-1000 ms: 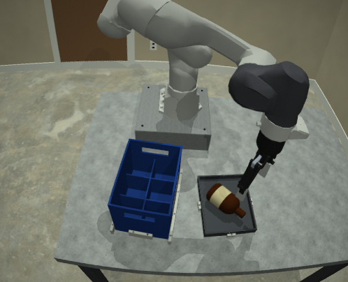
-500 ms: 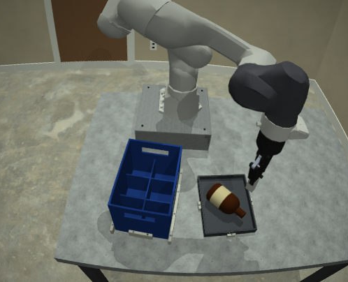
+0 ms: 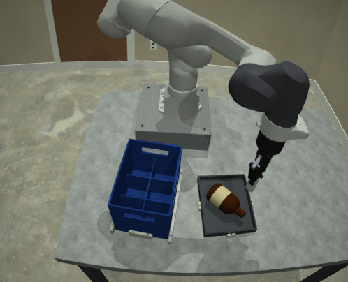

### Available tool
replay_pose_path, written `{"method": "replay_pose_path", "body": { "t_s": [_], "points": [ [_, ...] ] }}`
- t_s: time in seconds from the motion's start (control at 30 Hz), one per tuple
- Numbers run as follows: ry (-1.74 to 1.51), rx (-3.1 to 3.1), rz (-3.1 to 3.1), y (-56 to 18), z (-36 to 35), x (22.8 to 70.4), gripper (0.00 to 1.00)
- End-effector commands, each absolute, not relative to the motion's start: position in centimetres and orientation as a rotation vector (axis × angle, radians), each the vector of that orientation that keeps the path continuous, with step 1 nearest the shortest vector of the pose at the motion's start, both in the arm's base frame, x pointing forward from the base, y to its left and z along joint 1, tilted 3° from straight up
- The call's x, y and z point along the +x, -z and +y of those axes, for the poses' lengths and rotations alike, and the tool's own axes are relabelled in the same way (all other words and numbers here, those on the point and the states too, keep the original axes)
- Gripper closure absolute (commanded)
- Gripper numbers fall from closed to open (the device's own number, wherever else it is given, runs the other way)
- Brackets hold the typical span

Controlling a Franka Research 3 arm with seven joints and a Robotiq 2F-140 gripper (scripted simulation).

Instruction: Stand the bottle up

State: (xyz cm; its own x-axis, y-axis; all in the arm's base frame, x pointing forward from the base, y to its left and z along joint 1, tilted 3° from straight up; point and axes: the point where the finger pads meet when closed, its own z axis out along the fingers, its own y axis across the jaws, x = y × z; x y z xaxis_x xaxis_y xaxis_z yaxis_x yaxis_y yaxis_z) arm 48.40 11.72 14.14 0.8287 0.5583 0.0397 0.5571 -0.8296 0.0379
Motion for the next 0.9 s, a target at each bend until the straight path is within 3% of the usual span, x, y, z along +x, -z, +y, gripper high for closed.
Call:
{"method": "replay_pose_path", "body": {
  "t_s": [0.0,0.27,0.3,0.87],
  "points": [
    [-0.071,2.981,0.912,-14.13,11.68,48.37,1.0],
    [-0.071,2.981,0.912,-14.13,11.68,48.37,1.0],
    [-0.071,2.981,0.912,-14.13,11.68,48.37,0.62],
    [-0.071,2.981,0.912,-14.13,11.68,48.37,0.62]
  ]
}}
